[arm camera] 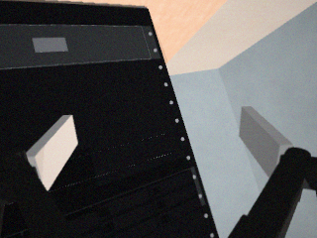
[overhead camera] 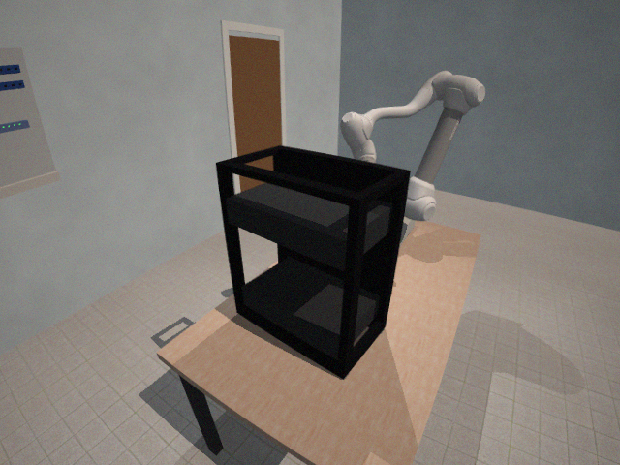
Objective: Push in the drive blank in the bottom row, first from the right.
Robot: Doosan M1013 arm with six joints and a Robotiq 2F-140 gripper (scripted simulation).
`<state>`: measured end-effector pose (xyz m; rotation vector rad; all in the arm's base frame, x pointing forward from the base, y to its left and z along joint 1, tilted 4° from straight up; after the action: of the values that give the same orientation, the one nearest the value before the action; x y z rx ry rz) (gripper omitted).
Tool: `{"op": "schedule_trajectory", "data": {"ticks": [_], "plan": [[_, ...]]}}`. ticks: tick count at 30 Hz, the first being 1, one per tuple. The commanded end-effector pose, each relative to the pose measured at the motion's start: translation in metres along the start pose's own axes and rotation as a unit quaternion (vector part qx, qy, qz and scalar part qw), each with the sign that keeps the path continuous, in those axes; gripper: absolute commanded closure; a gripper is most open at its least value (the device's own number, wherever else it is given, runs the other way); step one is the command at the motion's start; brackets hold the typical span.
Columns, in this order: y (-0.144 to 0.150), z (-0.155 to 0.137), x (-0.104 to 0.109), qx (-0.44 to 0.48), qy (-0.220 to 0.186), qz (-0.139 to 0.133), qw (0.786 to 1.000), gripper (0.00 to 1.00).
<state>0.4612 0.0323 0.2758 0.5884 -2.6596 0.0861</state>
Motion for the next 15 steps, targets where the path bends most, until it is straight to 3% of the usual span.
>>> {"op": "schedule_trajectory", "data": {"ticks": [1,7,9,15], "plan": [[-0.003,-0.023,-0.002,-0.059,-0.045,0.021,0.997,0.0],[-0.013,-0.051,0.003,-0.148,-0.106,0.043,0.982,0.0],[-0.013,-0.051,0.003,-0.148,-0.106,0.043,0.982,0.0],[-0.025,-0.072,0.012,-0.235,-0.163,0.061,0.956,0.0]]}}
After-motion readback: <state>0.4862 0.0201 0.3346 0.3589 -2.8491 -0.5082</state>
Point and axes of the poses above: the point where the finger pads meet when closed, its own x axis back along the fingers, its own y axis across the jaws, z = x × y, the point moved 1 cm from there along x, back along the fingers, and after that the axes turned 13 degrees about x, right-handed, at the moved point
